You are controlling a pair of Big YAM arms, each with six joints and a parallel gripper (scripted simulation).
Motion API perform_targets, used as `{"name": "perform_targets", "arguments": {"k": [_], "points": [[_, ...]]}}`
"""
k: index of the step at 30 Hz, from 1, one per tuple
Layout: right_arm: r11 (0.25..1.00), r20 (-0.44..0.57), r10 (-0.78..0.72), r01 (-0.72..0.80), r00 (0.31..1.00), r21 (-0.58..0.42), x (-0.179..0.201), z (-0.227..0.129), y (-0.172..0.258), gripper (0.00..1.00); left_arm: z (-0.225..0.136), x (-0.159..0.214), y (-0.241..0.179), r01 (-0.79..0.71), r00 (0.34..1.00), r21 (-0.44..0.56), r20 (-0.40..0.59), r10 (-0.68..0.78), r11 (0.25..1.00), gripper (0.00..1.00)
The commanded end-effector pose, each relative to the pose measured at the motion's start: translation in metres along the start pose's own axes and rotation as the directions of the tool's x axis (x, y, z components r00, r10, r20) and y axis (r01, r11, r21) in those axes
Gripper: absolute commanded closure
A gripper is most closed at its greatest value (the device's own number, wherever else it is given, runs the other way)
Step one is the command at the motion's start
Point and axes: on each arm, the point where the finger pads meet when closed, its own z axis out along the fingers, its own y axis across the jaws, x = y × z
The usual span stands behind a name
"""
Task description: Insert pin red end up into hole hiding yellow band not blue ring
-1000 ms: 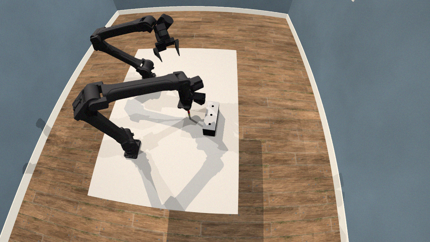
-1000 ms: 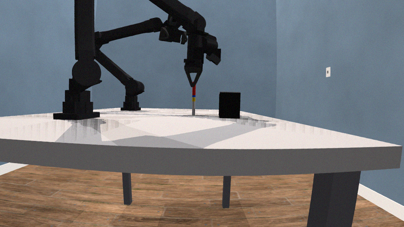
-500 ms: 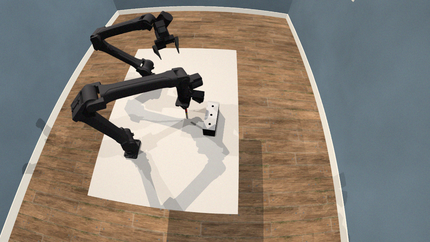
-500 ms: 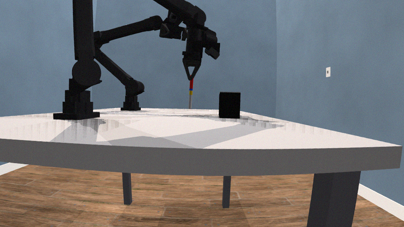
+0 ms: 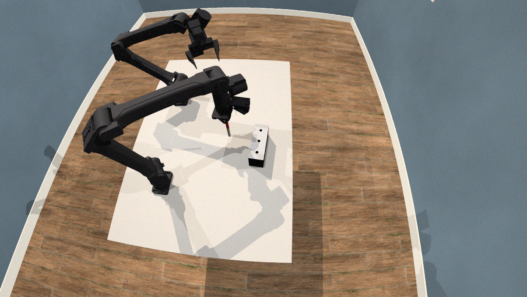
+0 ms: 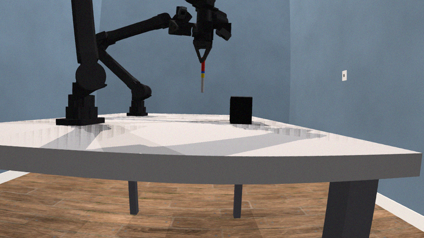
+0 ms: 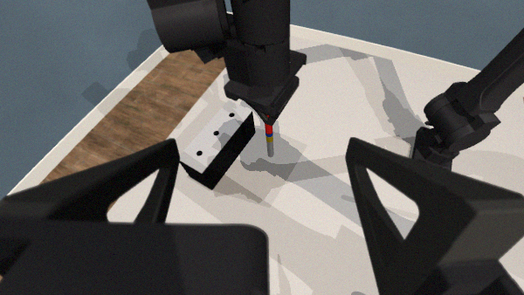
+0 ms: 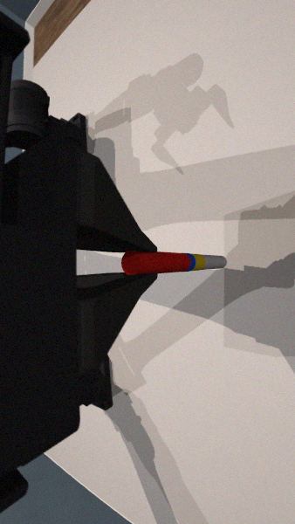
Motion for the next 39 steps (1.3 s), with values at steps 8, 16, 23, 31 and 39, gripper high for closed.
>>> {"name": "perform_targets", "arguments": {"k": [8, 16, 23, 31, 39], "points": [[0.999, 0.045, 0.011, -0.01, 0.999, -0.037, -0.011, -0.036, 0.006, 0.95, -0.014, -0.044, 0.003, -0.087, 0.996, -0.006, 0.028, 0.087, 0.996, 0.0], [0.999, 0.042, -0.03, 0.032, 0.999, -0.029, -0.069, -0.046, 0.005, 0.95, 0.037, -0.009, 0.034, -0.05, 0.998, -0.041, 0.025, 0.051, 0.998, 0.0], [0.999, 0.045, -0.012, 0.014, 0.999, -0.031, -0.127, -0.054, 0.003, 0.95, 0.084, 0.01, 0.067, -0.069, 0.996, -0.123, 0.05, 0.076, 0.99, 0.0], [0.999, 0.046, -0.01, 0.011, 0.999, -0.035, -0.15, -0.044, 0.004, 0.95, 0.123, 0.028, 0.086, -0.069, 0.992, -0.195, 0.09, 0.088, 0.978, 0.0], [1.0, 0.034, 0.007, -0.006, 0.999, -0.03, -0.15, -0.021, 0.001, 0.95, 0.16, 0.047, 0.095, -0.053, 0.983, -0.276, 0.156, 0.099, 0.96, 0.0]]}}
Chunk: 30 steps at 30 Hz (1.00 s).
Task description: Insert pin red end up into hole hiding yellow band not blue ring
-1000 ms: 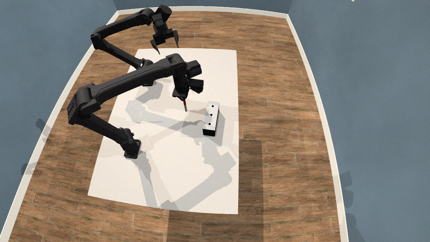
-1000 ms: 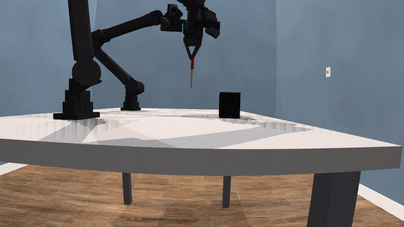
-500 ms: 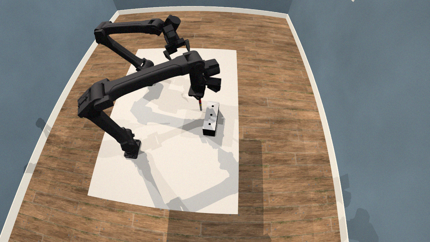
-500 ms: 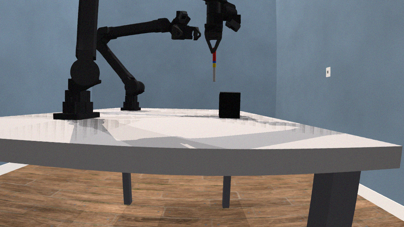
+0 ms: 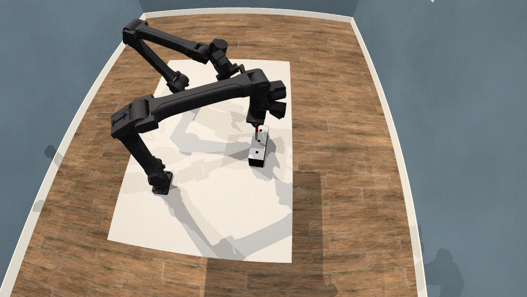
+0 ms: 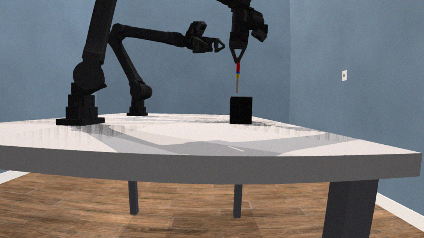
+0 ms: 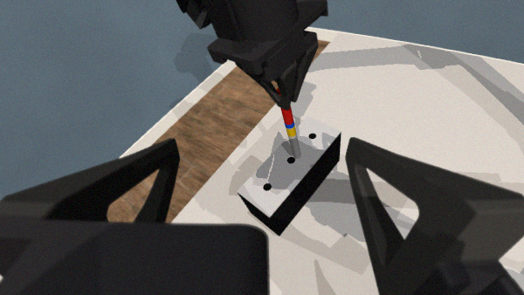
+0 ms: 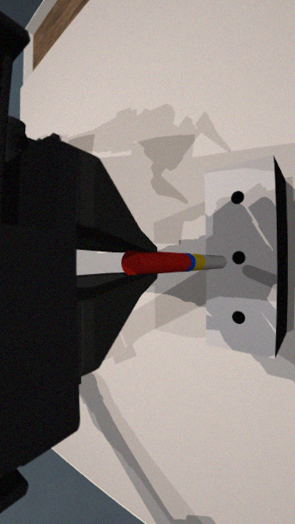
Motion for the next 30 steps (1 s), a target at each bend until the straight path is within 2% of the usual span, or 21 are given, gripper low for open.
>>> {"name": "perform_targets", "arguments": {"k": [1, 8, 15, 21, 22, 30], "points": [[0.999, 0.069, 0.008, -0.005, 0.998, -0.044, -0.017, -0.022, 0.0, 0.95, 0.033, -0.002, 0.001, 0.024, 0.994, -0.063, 0.108, -0.017, 0.998, 0.0], [0.999, 0.061, 0.008, -0.005, 0.998, -0.039, -0.016, -0.015, -0.001, 0.95, 0.053, 0.014, -0.007, 0.054, 0.985, -0.116, 0.171, -0.034, 0.992, 0.0], [0.999, 0.065, -0.003, 0.006, 0.998, -0.04, -0.024, -0.025, 0.002, 0.95, 0.063, 0.029, -0.02, 0.1, 0.965, -0.173, 0.256, -0.053, 0.98, 0.0], [0.999, 0.058, -0.003, 0.006, 0.998, -0.037, -0.025, -0.022, 0.002, 0.95, 0.063, 0.037, -0.029, 0.134, 0.949, -0.199, 0.307, -0.068, 0.971, 0.0], [0.999, 0.067, -0.003, 0.006, 0.998, -0.041, -0.024, -0.027, 0.002, 0.95, 0.063, 0.041, -0.036, 0.161, 0.936, -0.207, 0.342, -0.083, 0.965, 0.0], [0.999, 0.076, 0.0, 0.004, 0.997, -0.047, -0.022, -0.032, 0.001, 0.95, 0.051, 0.055, -0.056, 0.242, 0.887, -0.237, 0.447, -0.116, 0.941, 0.0]]}}
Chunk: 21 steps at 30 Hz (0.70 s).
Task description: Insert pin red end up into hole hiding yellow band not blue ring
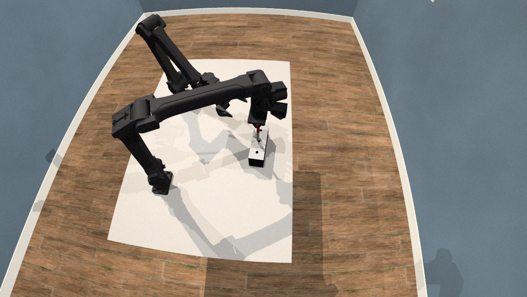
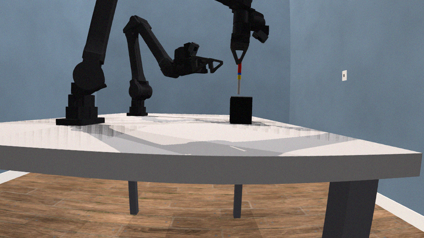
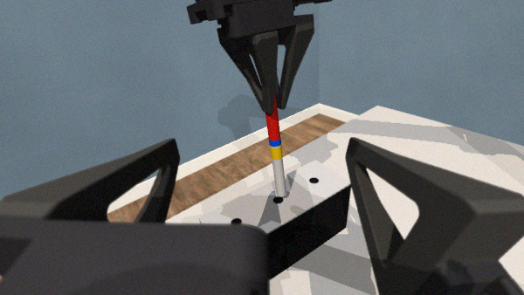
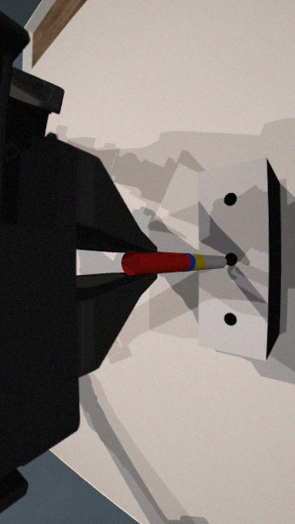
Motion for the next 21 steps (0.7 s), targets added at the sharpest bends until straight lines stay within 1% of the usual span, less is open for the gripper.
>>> {"name": "perform_targets", "arguments": {"k": [1, 6, 8, 9, 21], "points": [[0.999, 0.068, 0.006, -0.003, 0.998, -0.042, -0.017, -0.036, 0.0, 0.95, -0.007, -0.002, -0.013, 0.079, 0.988, -0.033, 0.135, -0.074, 0.996, 0.0], [0.999, 0.068, 0.006, -0.003, 0.998, -0.042, -0.017, -0.036, 0.0, 0.95, -0.02, 0.004, -0.019, 0.114, 0.978, -0.055, 0.18, -0.102, 0.992, 0.0], [0.999, 0.068, 0.006, -0.003, 0.998, -0.042, -0.017, -0.036, 0.0, 0.95, -0.02, 0.004, -0.019, 0.114, 0.978, -0.055, 0.18, -0.102, 0.992, 0.0], [0.999, 0.068, 0.006, -0.003, 0.998, -0.042, -0.017, -0.036, 0.0, 0.95, -0.012, -0.007, -0.017, 0.114, 0.973, -0.055, 0.207, -0.1, 0.992, 0.0], [0.999, 0.068, 0.006, -0.003, 0.998, -0.042, -0.017, -0.036, 0.0, 0.95, -0.012, -0.006, -0.015, 0.103, 0.974, -0.06, 0.206, -0.089, 0.993, 0.0]]}}
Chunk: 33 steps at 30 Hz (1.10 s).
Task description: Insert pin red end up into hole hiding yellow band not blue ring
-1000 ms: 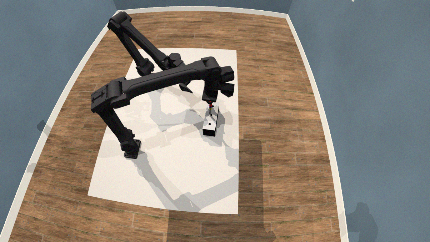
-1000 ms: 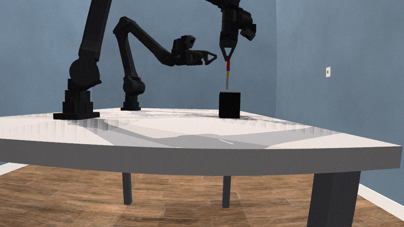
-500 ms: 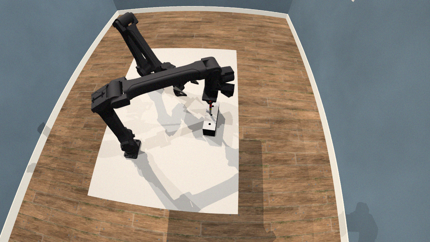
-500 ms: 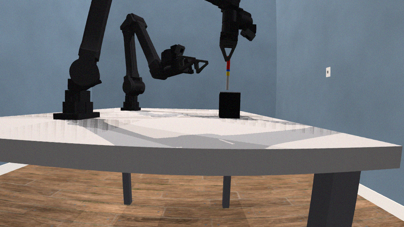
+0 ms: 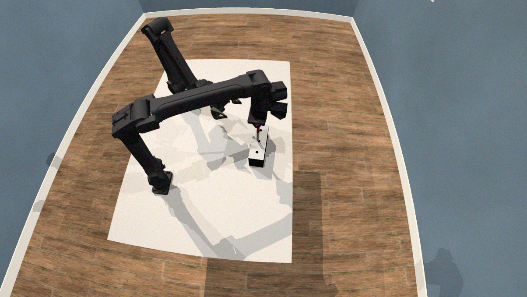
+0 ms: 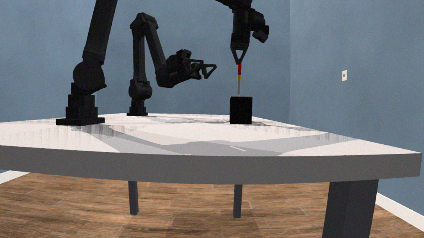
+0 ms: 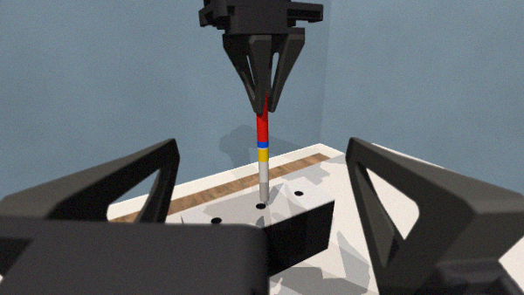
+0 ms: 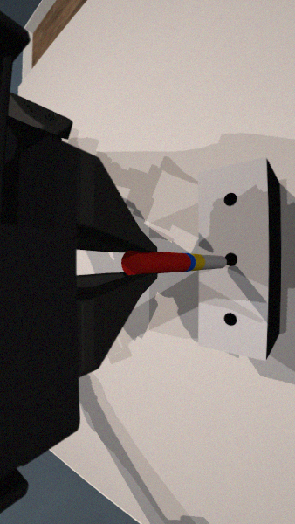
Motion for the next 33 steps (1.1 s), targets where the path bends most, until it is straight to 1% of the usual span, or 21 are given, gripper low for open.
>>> {"name": "perform_targets", "arguments": {"k": [1, 7, 11, 27, 29, 32, 33], "points": [[0.999, 0.068, 0.006, -0.003, 0.998, -0.042, -0.017, -0.036, 0.0, 0.95, 0.012, -0.013, -0.002, 0.004, 0.999, 0.002, 0.053, -0.004, 1.0, 0.0], [0.999, 0.068, 0.006, -0.003, 0.998, -0.042, -0.017, -0.036, 0.0, 0.95, 0.012, -0.013, -0.002, 0.004, 0.999, 0.002, 0.053, -0.004, 1.0, 0.0], [0.998, 0.097, 0.008, -0.002, 0.995, -0.06, -0.016, -0.033, -0.001, 0.95, 0.012, -0.013, -0.002, 0.004, 0.999, 0.002, 0.052, -0.004, 1.0, 0.0], [0.998, 0.099, 0.008, -0.002, 0.995, -0.06, -0.016, -0.033, -0.001, 0.95, 0.012, -0.013, -0.002, 0.004, 0.999, 0.002, 0.052, -0.004, 1.0, 0.0], [0.999, 0.081, 0.004, -0.001, 0.997, -0.044, -0.022, -0.033, 0.001, 0.95, 0.012, -0.013, -0.002, 0.004, 0.999, 0.002, 0.052, -0.004, 1.0, 0.0], [1.0, 0.039, 0.001, -0.001, 0.999, -0.021, -0.018, -0.012, -0.001, 0.95, 0.012, -0.013, -0.002, 0.004, 0.999, 0.002, 0.052, -0.004, 1.0, 0.0], [1.0, 0.048, 0.002, -0.001, 0.999, -0.026, -0.016, -0.016, -0.002, 0.95, 0.012, -0.013, -0.002, 0.004, 0.999, 0.002, 0.052, -0.004, 1.0, 0.0]]}}
